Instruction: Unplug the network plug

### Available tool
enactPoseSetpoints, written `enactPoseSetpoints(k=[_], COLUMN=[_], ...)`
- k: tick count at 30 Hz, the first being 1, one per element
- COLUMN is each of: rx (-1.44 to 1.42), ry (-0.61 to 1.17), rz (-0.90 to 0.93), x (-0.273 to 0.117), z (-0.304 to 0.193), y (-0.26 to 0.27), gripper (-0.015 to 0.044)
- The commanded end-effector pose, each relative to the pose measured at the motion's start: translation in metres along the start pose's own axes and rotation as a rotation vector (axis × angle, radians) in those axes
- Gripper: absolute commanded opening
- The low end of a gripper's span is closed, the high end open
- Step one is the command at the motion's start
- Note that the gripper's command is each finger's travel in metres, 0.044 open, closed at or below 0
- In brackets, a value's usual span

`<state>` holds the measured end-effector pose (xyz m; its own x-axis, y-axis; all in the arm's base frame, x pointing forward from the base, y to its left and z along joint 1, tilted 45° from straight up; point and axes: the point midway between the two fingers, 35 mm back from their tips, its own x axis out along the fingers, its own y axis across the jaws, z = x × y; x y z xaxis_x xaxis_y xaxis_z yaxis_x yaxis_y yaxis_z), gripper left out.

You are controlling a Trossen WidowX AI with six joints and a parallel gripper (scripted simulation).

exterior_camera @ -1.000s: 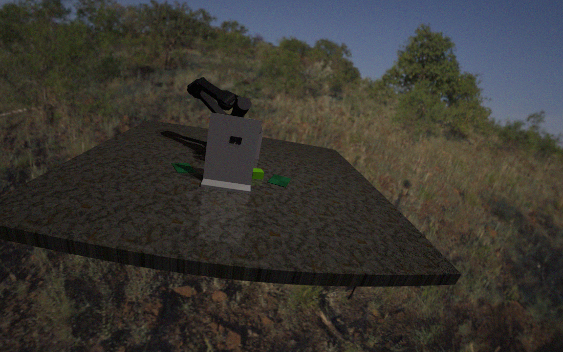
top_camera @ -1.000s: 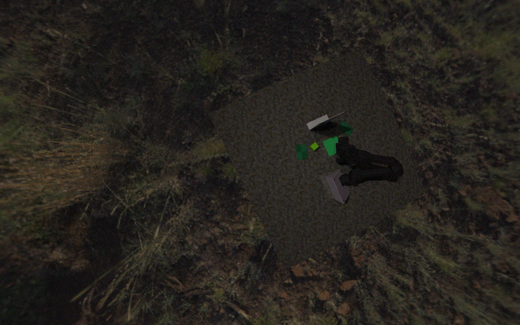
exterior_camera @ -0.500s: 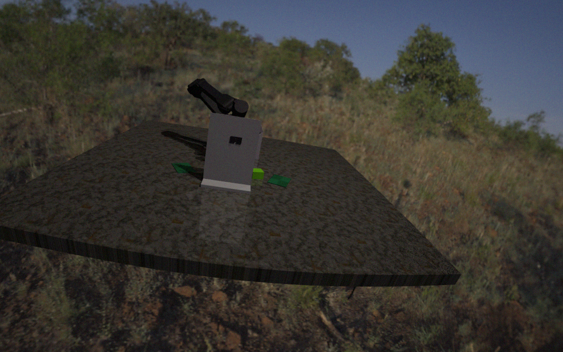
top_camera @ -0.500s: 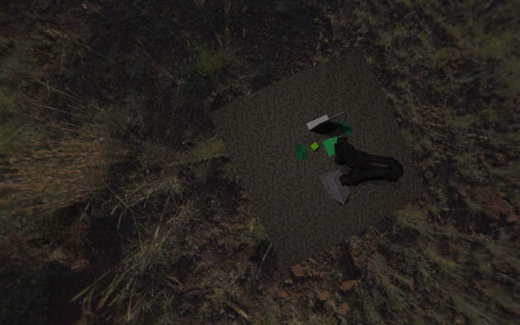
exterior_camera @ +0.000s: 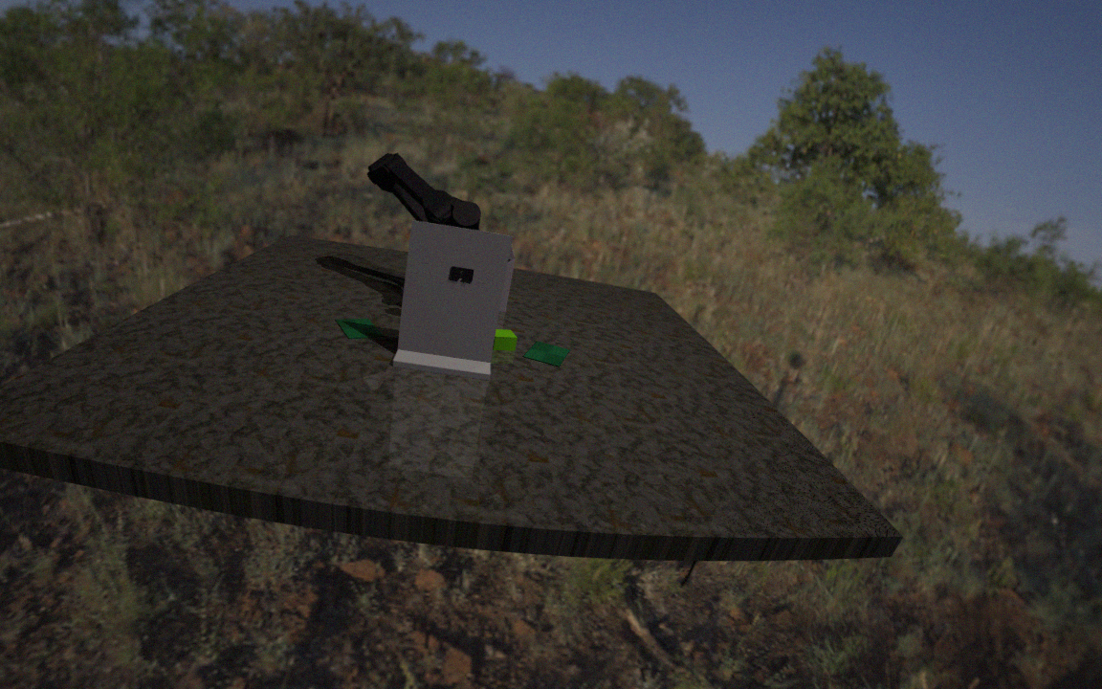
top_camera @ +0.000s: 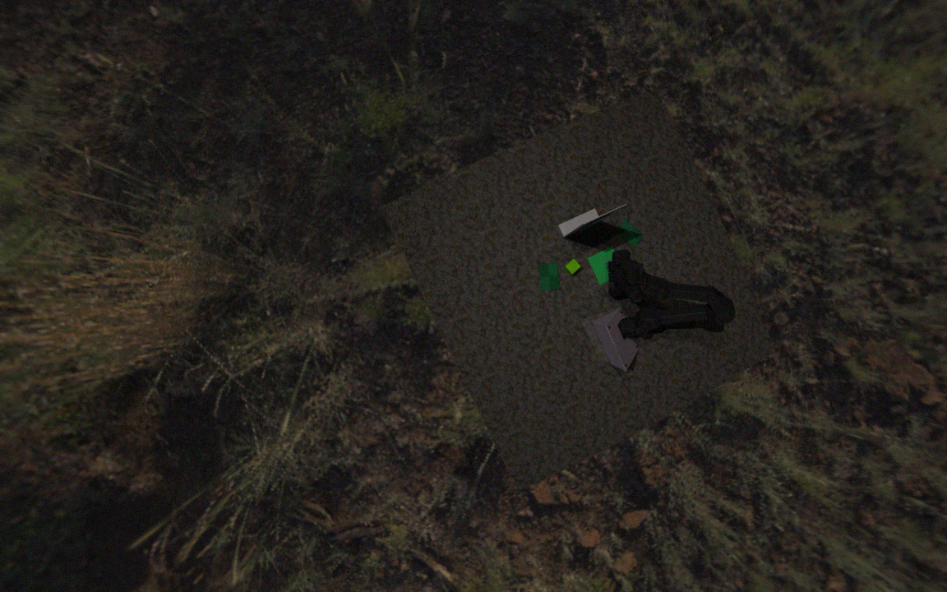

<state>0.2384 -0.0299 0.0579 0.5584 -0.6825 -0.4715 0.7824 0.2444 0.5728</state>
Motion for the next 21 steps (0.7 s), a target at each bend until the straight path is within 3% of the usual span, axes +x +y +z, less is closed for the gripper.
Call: enactPoseSetpoints(k=[1,21], rx=[-0.011,-0.014], ry=[0.002,-0.003], rz=[-0.003,0.006], x=[0.004,0.014], z=[0.000,0.003], y=[-0.004,-0.012], gripper=[0.0000,0.0000])
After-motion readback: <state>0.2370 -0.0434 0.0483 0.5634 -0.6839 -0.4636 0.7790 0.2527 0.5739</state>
